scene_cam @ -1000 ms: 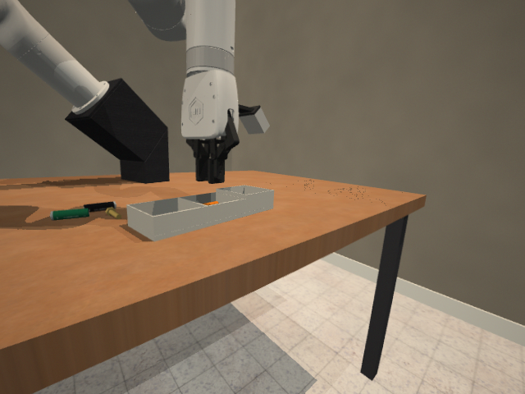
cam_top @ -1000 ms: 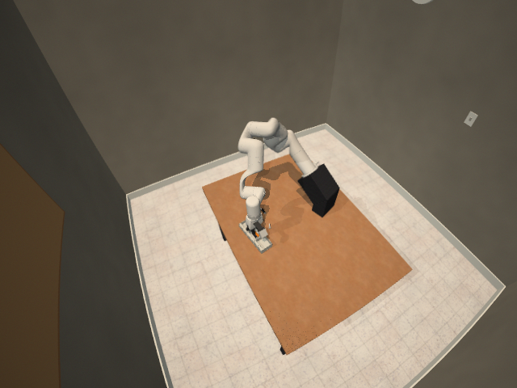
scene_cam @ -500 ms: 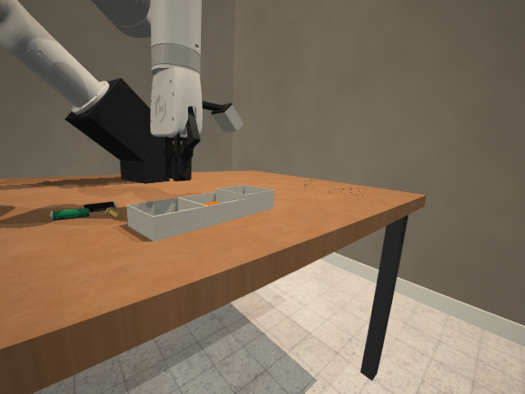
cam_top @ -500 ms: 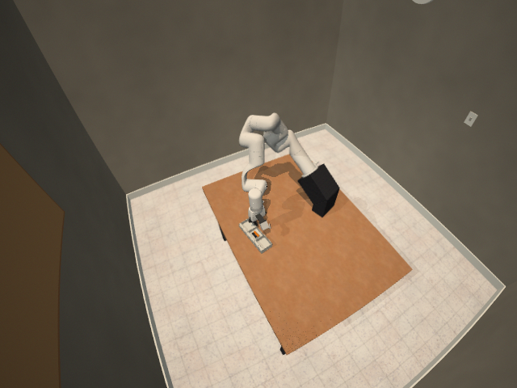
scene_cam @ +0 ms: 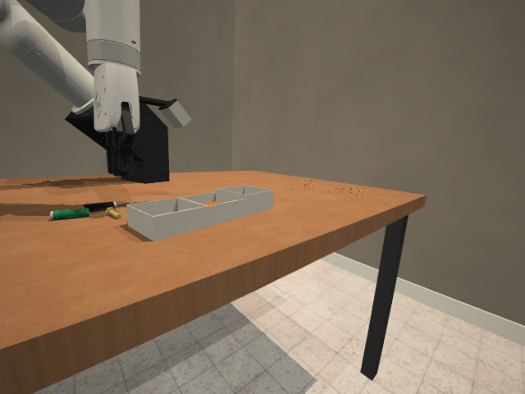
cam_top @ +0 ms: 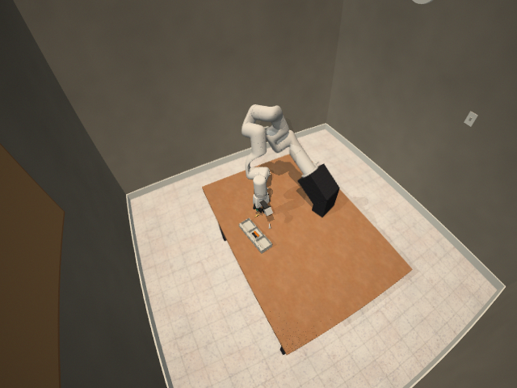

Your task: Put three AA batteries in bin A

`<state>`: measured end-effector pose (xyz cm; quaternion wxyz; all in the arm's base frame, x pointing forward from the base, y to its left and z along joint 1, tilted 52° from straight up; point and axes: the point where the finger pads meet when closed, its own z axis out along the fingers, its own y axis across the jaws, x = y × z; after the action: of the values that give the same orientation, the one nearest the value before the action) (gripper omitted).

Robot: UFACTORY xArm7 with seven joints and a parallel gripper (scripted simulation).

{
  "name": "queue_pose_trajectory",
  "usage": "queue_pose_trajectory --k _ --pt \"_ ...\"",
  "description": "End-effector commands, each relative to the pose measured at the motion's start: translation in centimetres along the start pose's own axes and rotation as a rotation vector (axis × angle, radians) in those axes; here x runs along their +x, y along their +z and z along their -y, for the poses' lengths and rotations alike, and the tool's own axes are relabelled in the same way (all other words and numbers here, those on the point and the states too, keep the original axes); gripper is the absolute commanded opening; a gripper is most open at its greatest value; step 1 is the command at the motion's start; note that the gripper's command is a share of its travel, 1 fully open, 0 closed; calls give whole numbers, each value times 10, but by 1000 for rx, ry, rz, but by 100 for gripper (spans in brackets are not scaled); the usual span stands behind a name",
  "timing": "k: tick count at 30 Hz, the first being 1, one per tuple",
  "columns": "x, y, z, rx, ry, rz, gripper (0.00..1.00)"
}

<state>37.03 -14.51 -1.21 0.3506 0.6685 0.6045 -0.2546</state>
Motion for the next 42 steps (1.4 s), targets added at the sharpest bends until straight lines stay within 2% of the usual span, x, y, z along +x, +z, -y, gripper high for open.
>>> queue_pose_trajectory --k 1,9,42 --pt "-36 -9 30 -29 0 -4 28" --pt "-42 -9 33 -29 0 -4 28" --pt "-30 -10 25 -29 0 -4 28"
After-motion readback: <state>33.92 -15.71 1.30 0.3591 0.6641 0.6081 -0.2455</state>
